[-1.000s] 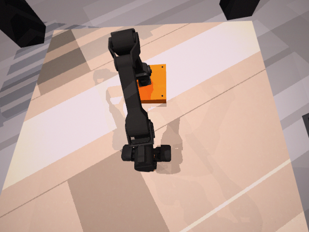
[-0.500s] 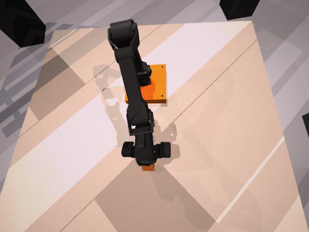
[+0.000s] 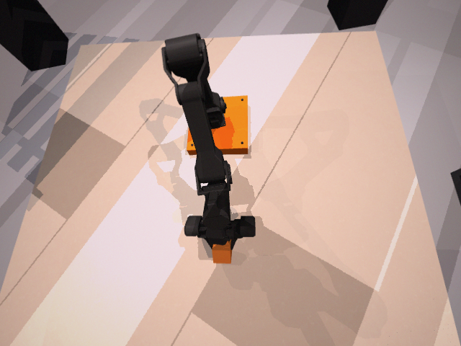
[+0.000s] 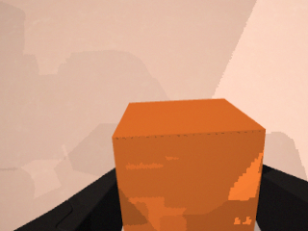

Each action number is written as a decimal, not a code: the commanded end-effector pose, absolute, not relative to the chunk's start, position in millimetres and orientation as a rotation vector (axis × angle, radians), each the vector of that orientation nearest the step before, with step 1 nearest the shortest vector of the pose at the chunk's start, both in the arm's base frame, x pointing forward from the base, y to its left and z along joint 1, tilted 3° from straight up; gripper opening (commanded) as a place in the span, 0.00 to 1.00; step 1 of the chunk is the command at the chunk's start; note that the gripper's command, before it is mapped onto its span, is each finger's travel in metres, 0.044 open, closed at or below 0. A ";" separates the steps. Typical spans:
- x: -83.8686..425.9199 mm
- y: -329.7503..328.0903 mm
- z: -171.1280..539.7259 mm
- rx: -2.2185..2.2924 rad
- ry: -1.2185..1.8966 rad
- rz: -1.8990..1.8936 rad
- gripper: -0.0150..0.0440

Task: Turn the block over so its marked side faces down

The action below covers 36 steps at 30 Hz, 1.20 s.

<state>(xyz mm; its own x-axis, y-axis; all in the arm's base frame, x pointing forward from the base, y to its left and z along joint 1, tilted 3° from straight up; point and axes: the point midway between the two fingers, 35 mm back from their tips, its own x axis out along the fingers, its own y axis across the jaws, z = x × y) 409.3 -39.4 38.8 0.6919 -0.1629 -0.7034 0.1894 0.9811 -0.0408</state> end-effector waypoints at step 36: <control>393.7 -39.9 32.3 -0.006 0.453 -0.201 0.25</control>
<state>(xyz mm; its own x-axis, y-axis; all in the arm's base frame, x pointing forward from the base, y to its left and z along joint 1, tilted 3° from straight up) 393.4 -39.3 31.5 0.8785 -0.1900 -0.4383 0.1905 0.9807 -0.0432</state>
